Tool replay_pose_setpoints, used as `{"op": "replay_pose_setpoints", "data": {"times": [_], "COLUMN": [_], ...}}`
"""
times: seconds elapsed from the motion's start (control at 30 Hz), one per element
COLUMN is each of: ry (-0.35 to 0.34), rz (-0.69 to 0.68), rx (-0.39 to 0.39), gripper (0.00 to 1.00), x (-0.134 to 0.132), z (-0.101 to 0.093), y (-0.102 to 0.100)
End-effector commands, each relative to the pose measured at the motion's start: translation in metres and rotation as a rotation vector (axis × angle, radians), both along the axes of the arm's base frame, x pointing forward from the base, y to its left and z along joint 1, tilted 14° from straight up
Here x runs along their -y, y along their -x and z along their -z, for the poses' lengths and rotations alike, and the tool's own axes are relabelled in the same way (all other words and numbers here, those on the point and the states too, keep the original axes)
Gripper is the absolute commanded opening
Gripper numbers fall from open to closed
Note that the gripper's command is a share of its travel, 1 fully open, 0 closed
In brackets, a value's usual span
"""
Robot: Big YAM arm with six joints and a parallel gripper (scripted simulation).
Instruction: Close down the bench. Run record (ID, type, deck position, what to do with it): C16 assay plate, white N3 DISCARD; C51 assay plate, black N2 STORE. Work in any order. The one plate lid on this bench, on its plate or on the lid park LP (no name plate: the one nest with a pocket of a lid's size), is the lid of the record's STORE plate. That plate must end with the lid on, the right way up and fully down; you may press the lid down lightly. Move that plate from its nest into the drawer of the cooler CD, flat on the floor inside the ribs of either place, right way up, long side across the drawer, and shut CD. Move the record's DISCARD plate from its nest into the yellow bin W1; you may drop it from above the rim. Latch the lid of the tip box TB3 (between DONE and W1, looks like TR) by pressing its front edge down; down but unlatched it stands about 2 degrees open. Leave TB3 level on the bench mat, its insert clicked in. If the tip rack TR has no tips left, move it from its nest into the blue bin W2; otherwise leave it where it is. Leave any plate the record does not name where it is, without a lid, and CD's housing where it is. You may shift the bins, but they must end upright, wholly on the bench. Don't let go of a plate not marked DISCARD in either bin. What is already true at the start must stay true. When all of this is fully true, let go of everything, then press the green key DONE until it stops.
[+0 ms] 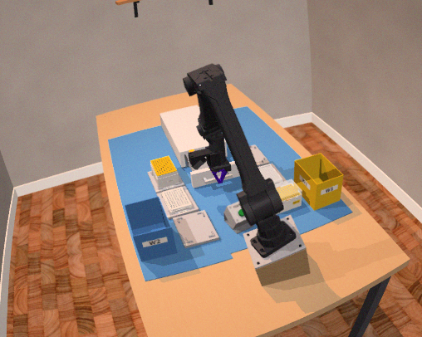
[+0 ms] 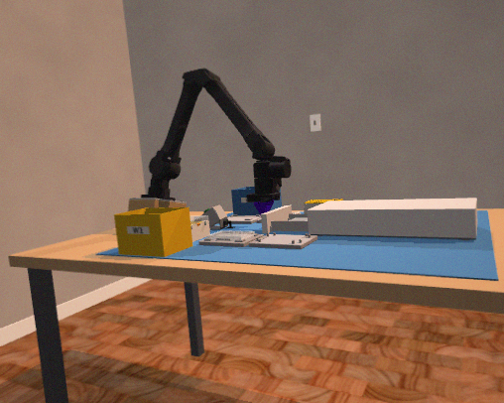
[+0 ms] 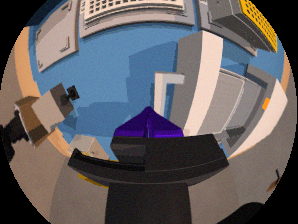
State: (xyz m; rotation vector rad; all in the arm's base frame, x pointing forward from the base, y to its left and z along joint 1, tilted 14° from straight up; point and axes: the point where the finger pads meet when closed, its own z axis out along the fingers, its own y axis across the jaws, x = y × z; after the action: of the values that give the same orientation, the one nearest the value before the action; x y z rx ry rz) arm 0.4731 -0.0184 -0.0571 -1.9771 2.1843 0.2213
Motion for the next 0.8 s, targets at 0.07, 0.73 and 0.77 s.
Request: {"op": "replay_pose_setpoints", "data": {"times": [0.07, 0.73, 0.77], "ry": [0.009, 0.006, 0.006], "rz": [0.000, 0.000, 0.000], "rx": [0.087, 0.059, 0.056], "gripper": [0.00, 0.00, 0.00], "x": [0.001, 0.002, 0.002], "z": [-0.023, -0.015, -0.015], "y": [-0.038, -0.050, -0.050]}}
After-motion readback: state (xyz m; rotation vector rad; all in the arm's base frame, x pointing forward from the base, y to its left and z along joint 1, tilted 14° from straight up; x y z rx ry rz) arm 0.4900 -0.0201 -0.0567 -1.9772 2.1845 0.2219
